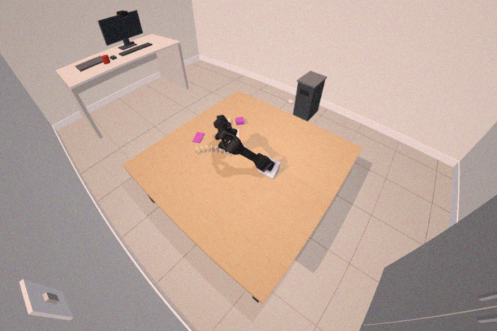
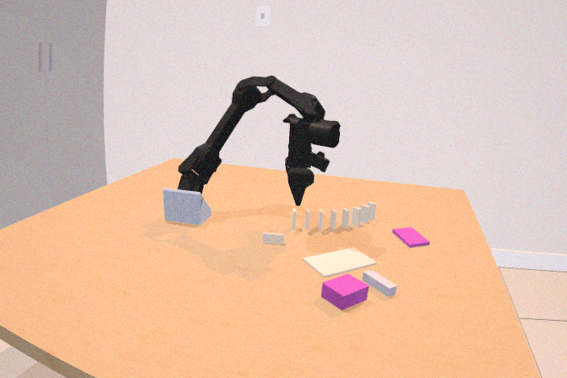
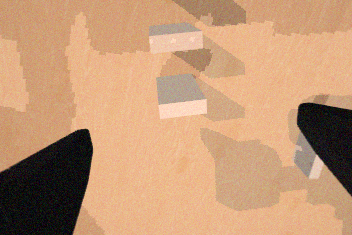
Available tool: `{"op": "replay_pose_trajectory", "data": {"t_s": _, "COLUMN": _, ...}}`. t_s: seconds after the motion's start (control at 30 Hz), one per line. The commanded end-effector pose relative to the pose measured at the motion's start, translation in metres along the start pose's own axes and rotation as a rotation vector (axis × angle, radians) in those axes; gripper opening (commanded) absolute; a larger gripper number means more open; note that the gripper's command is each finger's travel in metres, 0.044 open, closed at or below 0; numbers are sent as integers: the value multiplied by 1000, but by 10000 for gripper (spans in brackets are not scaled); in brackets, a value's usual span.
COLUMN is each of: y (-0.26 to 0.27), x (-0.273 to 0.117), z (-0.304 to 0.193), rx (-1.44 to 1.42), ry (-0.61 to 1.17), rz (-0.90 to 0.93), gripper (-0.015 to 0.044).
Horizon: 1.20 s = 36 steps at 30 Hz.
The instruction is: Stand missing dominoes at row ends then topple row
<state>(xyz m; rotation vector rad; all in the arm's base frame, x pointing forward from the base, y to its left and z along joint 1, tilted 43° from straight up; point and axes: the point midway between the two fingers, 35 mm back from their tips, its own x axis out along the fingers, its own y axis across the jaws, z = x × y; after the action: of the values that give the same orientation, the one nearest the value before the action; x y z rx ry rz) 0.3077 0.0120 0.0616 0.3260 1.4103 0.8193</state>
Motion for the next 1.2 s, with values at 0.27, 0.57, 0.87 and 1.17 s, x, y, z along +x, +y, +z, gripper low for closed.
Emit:
{"op": "replay_pose_trajectory", "data": {"t_s": 0.27, "y": -1, "x": -78, "z": -7, "rx": 0, "ry": -3, "rz": -3, "gripper": 440}}
{"op": "replay_pose_trajectory", "data": {"t_s": 0.57, "y": -104, "x": -7, "z": -40, "rx": 161, "ry": -6, "rz": -5, "gripper": 440}}
{"op": "replay_pose_trajectory", "data": {"t_s": 0.87, "y": -107, "x": 28, "z": -40, "rx": 165, "ry": -7, "rz": -5, "gripper": 440}}
{"op": "replay_pose_trajectory", "data": {"t_s": 1.17, "y": -105, "x": 61, "z": -42, "rx": 164, "ry": -7, "rz": -2, "gripper": 440}}
